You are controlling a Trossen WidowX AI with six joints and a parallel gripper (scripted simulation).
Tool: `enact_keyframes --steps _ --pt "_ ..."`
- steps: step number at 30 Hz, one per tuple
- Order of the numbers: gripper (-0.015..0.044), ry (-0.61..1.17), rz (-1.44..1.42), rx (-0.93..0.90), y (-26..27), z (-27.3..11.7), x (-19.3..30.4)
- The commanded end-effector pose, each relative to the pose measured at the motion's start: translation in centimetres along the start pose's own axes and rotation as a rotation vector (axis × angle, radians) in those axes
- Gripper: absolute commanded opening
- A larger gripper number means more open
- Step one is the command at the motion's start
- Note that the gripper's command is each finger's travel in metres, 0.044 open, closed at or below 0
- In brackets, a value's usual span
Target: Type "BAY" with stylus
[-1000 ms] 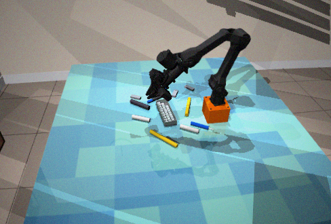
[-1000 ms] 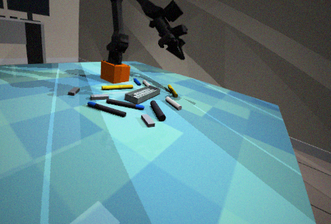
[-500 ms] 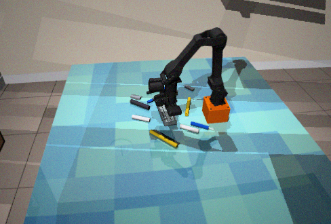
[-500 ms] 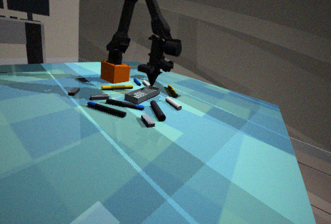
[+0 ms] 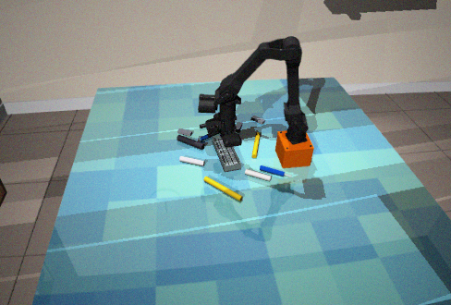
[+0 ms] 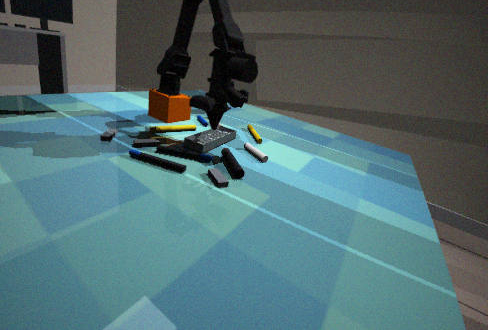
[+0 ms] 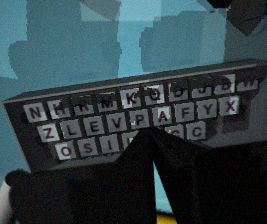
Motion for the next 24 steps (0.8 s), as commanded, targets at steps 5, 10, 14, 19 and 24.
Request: enact_keyframes --steps 5,10,14,19,24 --pt "0.0 0.0 -0.012 -0.002 -0.3 0.0 -0.1" --pt "0.0 0.0 -0.012 0.002 -5.5 -0.1 -0.8" --pt "0.0 0.0 -0.012 0.003 -6.3 -0.1 -0.8" --pt "0.0 0.0 -0.012 0.003 -6.3 -0.1 -0.8" --pt "0.0 0.001 -0.012 0.002 -4.9 -0.1 1.2"
Point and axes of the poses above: the point midway between the two fingers, 35 mm back from their tips, its own z axis out along the fingers, its own y axis across the jaws, x = y × z, the point moved 5 cm from there along -z, back along the fingers, and after that the axes turned 6 degrees about z, right-handed, at the moved point
